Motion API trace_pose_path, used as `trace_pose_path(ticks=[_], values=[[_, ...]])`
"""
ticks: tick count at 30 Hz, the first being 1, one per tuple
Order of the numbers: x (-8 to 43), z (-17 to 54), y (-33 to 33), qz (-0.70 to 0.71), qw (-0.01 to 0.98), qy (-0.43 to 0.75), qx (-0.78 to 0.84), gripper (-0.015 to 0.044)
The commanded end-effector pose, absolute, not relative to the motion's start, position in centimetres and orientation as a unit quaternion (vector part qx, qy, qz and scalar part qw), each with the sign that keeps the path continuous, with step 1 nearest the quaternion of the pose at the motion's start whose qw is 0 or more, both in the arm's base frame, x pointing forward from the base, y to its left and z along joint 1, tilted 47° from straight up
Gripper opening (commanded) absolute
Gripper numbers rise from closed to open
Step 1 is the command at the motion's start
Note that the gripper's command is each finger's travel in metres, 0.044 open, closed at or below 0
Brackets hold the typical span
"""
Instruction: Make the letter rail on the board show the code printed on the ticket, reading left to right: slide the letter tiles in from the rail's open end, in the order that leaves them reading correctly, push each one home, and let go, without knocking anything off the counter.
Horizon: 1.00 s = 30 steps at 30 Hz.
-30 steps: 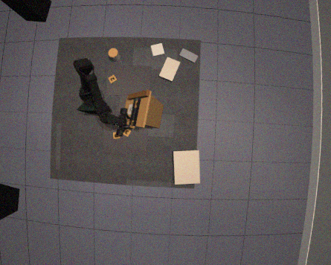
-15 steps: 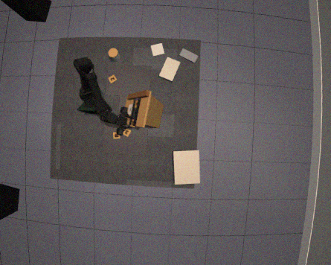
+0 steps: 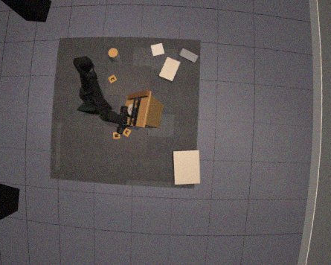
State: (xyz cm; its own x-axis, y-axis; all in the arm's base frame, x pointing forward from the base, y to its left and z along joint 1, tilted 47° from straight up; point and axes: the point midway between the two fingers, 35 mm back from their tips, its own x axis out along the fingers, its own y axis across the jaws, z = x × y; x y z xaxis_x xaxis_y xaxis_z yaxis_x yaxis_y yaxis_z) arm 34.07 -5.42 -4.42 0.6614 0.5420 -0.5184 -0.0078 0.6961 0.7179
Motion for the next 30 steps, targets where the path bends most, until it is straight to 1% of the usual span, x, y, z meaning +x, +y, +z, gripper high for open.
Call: trace_pose_path(ticks=[1, 30], values=[[34.1, -4.2, -5.3, 0.161, 0.841, 0.377, 0.353, 0.0000], [34.2, -2.9, -4.1, 0.161, 0.841, 0.377, 0.353, 0.0000]])
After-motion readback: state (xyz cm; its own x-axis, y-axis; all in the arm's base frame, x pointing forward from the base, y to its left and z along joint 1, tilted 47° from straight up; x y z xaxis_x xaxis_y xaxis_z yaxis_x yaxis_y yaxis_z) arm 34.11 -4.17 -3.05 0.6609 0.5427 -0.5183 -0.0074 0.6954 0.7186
